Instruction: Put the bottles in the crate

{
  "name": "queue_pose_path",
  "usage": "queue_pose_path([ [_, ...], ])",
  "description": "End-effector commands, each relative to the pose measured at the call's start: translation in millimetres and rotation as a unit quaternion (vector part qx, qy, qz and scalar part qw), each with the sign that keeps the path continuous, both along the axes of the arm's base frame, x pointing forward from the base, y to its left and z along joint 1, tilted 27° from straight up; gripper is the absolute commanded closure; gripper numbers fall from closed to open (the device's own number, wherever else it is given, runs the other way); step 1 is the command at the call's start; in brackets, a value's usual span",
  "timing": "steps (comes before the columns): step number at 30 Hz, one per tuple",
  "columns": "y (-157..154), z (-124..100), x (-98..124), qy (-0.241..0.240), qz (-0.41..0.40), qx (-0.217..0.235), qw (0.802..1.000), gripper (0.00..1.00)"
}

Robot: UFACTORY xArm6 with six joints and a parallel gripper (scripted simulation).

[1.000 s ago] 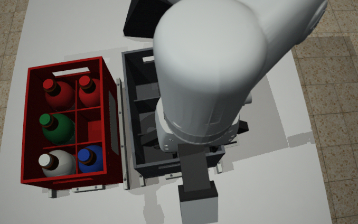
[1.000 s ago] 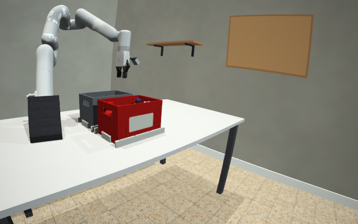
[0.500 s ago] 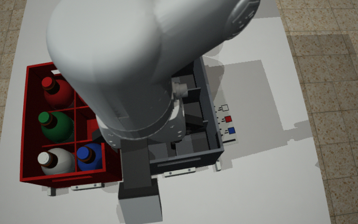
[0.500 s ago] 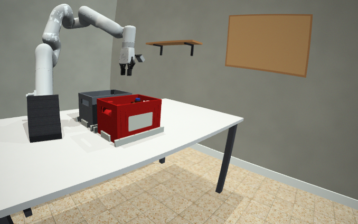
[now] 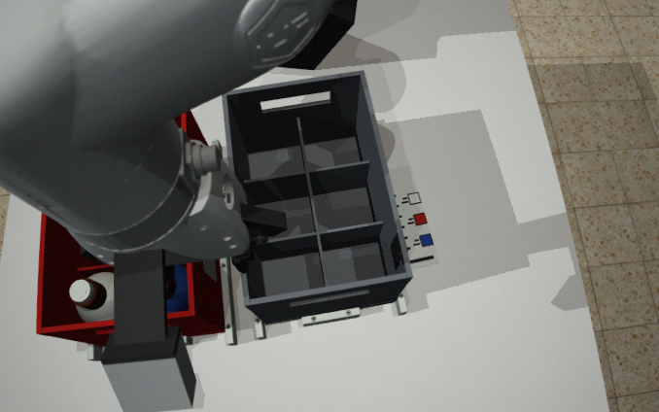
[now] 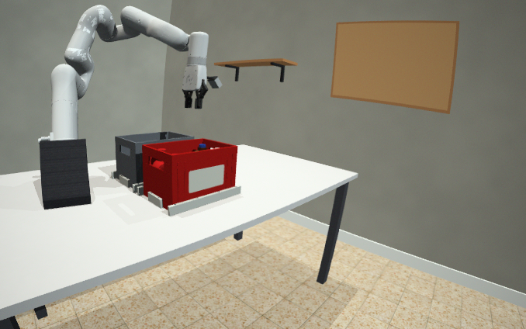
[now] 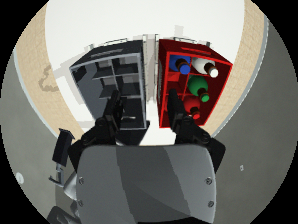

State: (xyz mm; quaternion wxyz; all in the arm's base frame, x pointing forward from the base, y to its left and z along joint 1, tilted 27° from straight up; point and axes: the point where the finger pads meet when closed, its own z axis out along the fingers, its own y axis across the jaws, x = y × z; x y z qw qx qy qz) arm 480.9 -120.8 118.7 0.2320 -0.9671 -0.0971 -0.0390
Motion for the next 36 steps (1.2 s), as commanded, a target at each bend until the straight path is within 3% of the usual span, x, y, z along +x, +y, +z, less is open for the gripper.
queue_pose_path([
  [1,-19,-3,3,-0.002,0.000,-0.001,1.000,0.35],
  [22,-111,-27,11,-0.002,0.000,-0.001,1.000,0.35],
  [36,-125,-31,12,-0.002,0.000,-0.001,1.000,0.35],
])
